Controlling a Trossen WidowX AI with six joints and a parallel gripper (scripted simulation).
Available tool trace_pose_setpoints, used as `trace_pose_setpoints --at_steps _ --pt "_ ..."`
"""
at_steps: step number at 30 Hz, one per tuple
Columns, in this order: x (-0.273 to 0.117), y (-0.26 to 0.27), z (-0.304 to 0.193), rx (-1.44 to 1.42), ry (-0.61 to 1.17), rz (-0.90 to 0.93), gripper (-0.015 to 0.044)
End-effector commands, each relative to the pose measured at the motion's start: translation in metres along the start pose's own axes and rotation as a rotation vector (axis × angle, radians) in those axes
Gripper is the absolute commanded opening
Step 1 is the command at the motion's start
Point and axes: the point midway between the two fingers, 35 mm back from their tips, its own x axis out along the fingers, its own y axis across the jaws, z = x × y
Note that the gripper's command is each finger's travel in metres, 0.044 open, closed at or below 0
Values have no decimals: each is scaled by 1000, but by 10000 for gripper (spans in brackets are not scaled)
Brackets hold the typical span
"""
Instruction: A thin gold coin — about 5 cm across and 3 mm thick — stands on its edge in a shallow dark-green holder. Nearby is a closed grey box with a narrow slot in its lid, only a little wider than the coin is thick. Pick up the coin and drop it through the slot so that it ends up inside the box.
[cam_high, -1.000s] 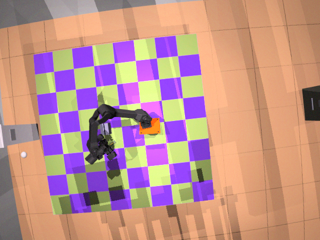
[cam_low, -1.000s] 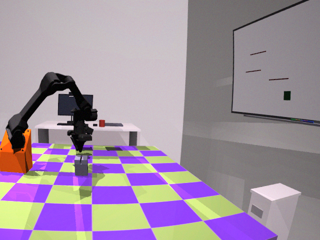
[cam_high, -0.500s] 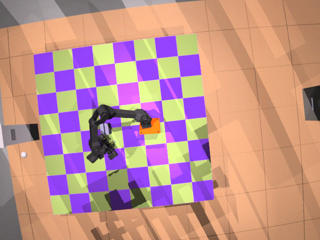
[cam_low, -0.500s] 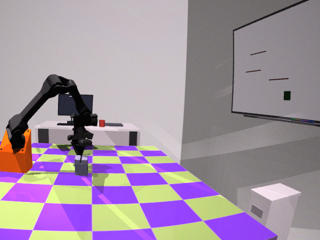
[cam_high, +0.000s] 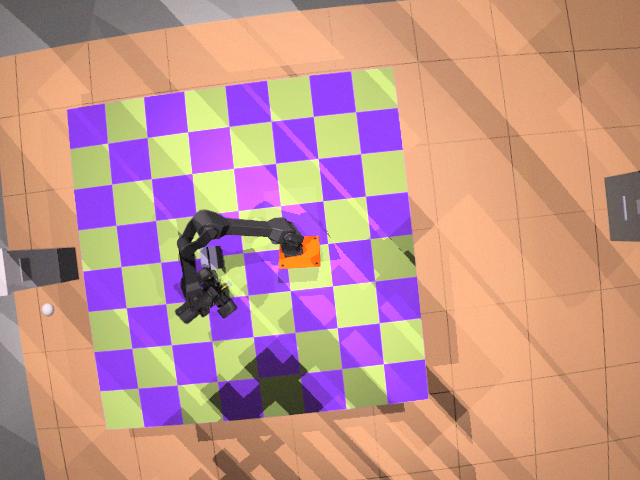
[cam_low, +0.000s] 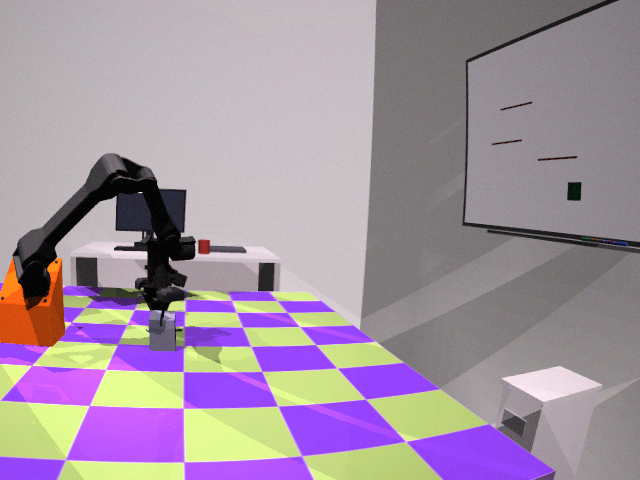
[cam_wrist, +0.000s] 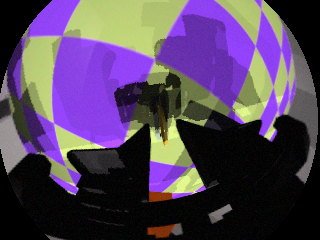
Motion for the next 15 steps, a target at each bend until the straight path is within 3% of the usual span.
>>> trace_pose_setpoints --at_steps 1,9,15 --pt "6 0 -1 -4 3 -4 161" --pt "16 0 -2 -2 5 -4 161" --pt "16 0 -2 -2 5 -4 3"
